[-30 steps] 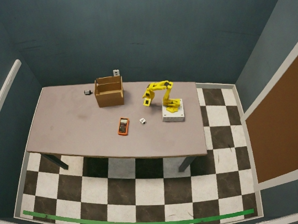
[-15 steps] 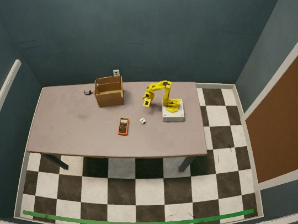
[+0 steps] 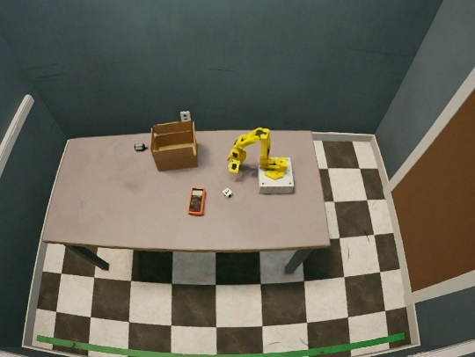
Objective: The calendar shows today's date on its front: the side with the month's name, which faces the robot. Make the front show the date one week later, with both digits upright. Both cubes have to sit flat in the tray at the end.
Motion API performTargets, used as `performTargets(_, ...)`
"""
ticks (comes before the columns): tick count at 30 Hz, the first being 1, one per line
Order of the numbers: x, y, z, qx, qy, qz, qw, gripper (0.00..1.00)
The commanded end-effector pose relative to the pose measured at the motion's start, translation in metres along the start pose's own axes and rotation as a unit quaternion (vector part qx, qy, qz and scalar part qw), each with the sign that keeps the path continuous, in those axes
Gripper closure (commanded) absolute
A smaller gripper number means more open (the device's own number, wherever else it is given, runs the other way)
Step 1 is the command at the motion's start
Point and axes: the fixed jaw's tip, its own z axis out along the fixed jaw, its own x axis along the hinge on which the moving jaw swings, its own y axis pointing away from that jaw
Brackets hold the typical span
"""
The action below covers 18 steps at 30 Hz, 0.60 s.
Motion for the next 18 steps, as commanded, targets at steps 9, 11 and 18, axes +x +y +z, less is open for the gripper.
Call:
performTargets(9,0.0002,0.0059,0.0104,-0.01,-0.001,0.008,1.0,0.65)
performTargets(11,0.0002,0.0059,0.0105,-0.01,-0.001,0.008,1.0,0.65)
performTargets(18,0.0002,0.0058,0.0106,-0.01,-0.001,0.008,1.0,0.65)
